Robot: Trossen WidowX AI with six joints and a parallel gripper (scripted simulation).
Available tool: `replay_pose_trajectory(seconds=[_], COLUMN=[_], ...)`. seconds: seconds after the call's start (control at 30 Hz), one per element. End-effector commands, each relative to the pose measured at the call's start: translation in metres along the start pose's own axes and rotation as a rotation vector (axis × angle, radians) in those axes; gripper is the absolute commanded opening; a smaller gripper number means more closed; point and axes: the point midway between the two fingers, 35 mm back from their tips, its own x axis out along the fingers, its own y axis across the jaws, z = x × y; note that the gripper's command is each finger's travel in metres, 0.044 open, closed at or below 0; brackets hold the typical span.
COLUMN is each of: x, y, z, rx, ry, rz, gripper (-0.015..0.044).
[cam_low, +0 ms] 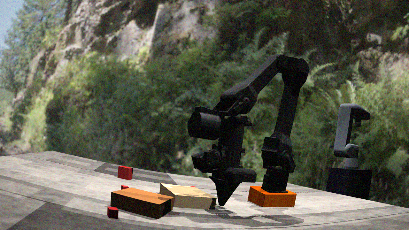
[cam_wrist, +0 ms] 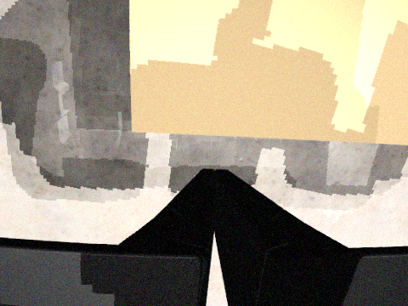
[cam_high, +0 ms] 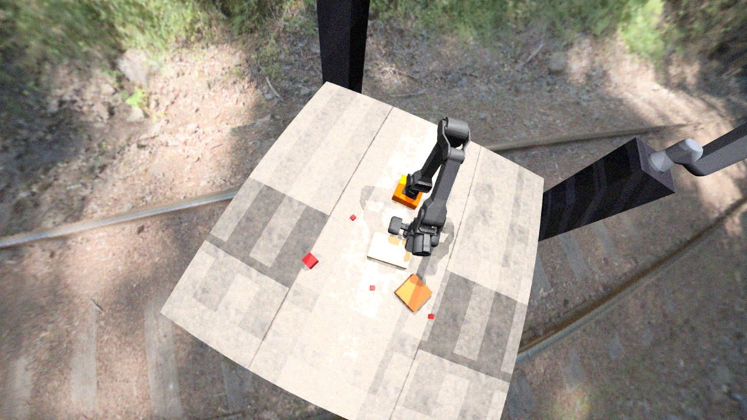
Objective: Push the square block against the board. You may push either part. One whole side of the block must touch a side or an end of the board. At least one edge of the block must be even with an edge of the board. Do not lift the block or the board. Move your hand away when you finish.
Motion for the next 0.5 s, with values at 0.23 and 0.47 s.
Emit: replay_pose_trajectory(seconds=[0.23, 0.47], x=[-0.002, -0.003], y=[0.001, 0.001], z=[0.013, 0.019], rx=[0.0, 0.0], ry=[-0.008, -0.009], rz=[-0.001, -0.001], gripper=[0.0, 0.0])
